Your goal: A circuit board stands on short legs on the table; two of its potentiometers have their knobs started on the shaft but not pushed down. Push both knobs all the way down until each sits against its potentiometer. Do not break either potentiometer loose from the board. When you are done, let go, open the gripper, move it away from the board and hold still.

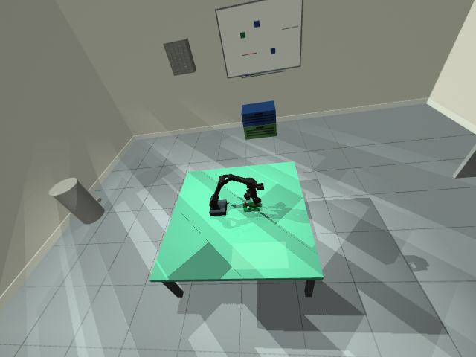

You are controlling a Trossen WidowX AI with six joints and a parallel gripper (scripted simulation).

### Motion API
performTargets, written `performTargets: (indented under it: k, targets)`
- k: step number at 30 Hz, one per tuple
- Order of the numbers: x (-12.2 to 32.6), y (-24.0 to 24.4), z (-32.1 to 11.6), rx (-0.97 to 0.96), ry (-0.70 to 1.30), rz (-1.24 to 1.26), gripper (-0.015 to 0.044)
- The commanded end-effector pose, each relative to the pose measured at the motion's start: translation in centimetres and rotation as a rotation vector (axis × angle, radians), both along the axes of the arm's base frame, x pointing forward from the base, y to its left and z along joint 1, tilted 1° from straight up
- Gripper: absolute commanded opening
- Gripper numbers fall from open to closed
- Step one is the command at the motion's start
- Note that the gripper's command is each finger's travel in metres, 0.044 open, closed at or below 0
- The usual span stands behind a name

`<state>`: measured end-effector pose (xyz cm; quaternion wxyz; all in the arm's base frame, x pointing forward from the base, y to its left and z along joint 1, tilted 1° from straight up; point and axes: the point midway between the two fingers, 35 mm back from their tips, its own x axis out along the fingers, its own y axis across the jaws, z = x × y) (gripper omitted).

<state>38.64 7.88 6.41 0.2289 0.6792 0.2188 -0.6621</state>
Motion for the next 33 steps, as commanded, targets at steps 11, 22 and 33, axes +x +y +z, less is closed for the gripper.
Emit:
performTargets:
  k: [11, 22, 33]
  targets:
    - [-14.2, -3.1, 2.5, -0.001, 0.014, -0.004, 0.044]
    - [-17.1, -3.7, 2.1, -0.001, 0.016, -0.005, 0.044]
    - [-17.1, -3.7, 2.1, -0.001, 0.016, -0.005, 0.044]
